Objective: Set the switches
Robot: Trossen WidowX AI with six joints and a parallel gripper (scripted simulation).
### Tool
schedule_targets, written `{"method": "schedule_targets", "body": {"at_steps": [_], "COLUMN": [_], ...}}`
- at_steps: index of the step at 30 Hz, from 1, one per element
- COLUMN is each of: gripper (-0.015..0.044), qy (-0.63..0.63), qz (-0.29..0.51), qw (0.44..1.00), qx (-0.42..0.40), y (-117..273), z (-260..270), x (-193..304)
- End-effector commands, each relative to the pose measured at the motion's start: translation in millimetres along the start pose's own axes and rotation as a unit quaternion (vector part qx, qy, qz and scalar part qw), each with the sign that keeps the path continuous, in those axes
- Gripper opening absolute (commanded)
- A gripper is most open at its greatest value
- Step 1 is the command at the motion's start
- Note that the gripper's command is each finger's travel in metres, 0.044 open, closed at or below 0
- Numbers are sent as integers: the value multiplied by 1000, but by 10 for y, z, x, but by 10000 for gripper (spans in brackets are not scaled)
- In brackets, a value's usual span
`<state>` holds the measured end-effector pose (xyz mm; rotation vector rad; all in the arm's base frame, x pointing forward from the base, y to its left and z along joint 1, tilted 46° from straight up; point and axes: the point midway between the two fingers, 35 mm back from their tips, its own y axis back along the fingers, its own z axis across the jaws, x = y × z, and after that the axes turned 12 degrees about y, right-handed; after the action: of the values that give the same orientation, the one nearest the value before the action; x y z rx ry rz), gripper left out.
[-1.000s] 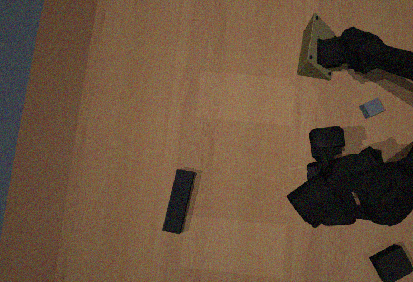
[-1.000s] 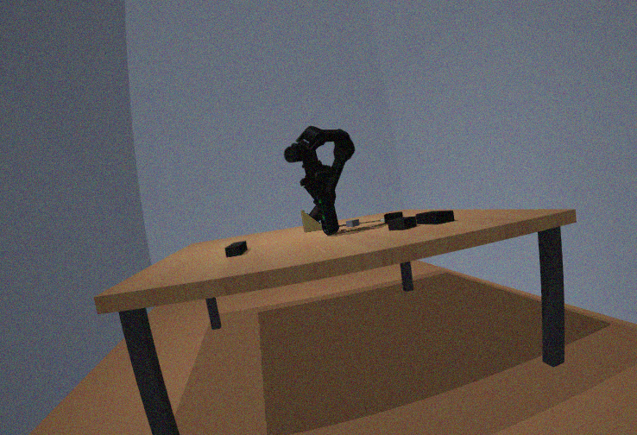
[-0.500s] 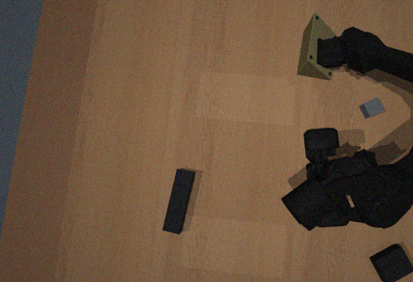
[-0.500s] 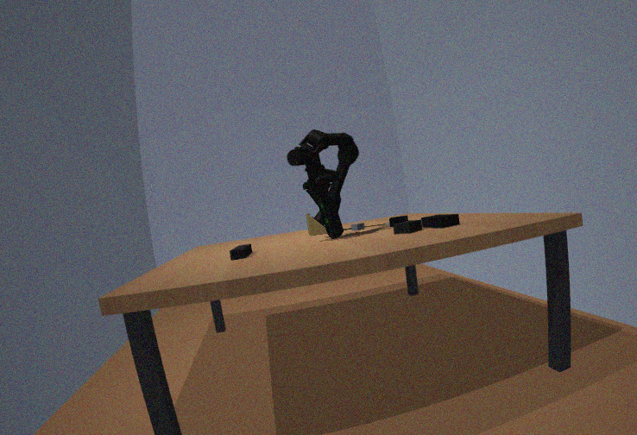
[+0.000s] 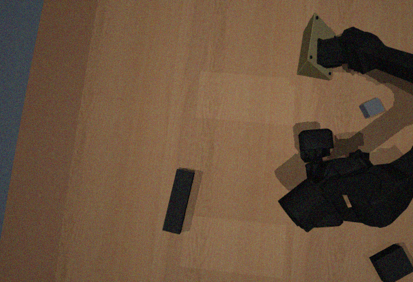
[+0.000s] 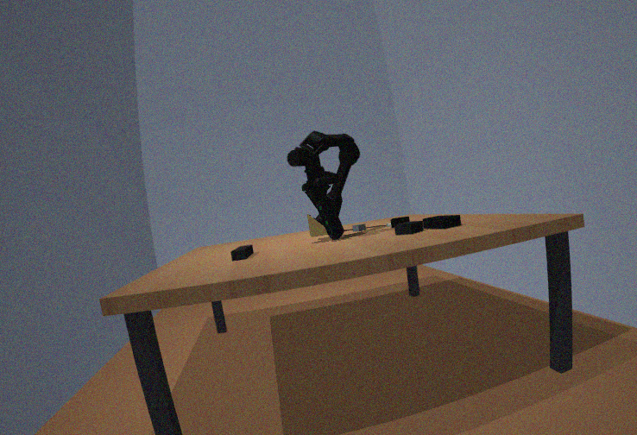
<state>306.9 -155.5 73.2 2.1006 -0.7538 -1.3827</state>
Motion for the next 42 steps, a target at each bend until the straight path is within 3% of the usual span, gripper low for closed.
{"method": "schedule_targets", "body": {"at_steps": [1,42], "gripper": [337,337], "qy": [-2,-1], "qz": [5,21], "qw": [1000,1000], "qx": [-4,-7], "y": [-21,-130], "z": [17,81], "x": [40,338]}}
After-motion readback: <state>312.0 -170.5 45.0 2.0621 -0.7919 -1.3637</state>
